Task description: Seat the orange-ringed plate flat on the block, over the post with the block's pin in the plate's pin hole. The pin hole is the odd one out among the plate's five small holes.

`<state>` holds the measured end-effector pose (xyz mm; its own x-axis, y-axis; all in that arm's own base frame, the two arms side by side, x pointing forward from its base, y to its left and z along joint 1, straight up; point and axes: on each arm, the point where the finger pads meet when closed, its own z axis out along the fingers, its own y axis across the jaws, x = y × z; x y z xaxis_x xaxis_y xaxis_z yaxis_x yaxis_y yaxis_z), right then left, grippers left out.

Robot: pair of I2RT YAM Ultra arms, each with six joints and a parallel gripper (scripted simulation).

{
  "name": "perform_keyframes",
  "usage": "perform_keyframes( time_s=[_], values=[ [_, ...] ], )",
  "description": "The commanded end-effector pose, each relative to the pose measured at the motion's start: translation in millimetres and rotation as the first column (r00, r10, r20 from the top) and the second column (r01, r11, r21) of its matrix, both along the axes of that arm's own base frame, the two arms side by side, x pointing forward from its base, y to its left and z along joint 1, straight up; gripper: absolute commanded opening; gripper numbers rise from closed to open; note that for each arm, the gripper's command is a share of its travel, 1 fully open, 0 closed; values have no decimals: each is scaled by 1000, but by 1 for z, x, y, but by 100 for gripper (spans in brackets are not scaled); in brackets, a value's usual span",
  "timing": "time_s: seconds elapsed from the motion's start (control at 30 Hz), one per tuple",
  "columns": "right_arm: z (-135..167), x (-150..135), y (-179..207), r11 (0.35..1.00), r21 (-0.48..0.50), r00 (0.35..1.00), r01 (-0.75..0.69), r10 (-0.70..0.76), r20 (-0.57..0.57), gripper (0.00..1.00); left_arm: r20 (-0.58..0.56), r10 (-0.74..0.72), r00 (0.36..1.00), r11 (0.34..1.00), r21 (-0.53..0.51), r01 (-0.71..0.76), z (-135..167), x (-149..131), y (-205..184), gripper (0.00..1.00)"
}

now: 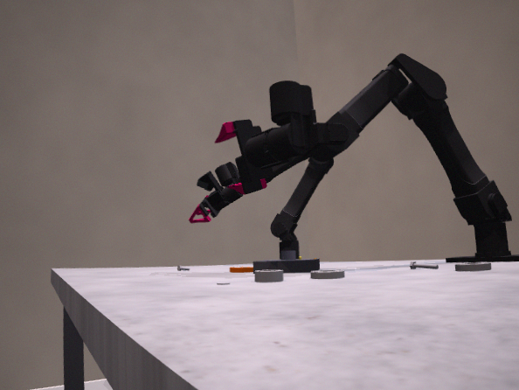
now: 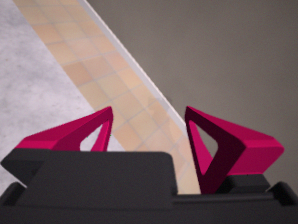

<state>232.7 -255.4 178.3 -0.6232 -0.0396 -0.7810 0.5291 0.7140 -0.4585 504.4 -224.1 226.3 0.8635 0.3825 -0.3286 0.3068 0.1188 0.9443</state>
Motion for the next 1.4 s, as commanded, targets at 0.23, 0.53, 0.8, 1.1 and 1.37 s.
perform_keyframes(
  time_s=[0.23, 0.53, 0.8, 1.1, 1.37],
  values=[
    [14, 14, 3, 1000, 14, 999, -25, 24, 39, 80, -13, 40, 999, 999, -13, -40, 15, 2, 10, 100],
    [-1, 45, 32, 978, 197, 995, -66, 51, 81, 80, -157, 147, 977, 986, -54, -158, 30, 6, 25, 100],
    [-15, 78, 72, 918, 386, 994, -93, 61, 94, 80, -293, 257, 921, 950, -97, -296, 52, 7, 46, 100],
    [-41, 121, 166, 742, 665, 996, -82, 85, 28, 80, -501, 393, 771, 830, -168, -532, 91, -4, 87, 100],
    [-57, 132, 234, 628, 778, 993, -6, 97, -70, 80, -607, 435, 665, 716, -215, -664, 118, -19, 117, 100]
  ],
)
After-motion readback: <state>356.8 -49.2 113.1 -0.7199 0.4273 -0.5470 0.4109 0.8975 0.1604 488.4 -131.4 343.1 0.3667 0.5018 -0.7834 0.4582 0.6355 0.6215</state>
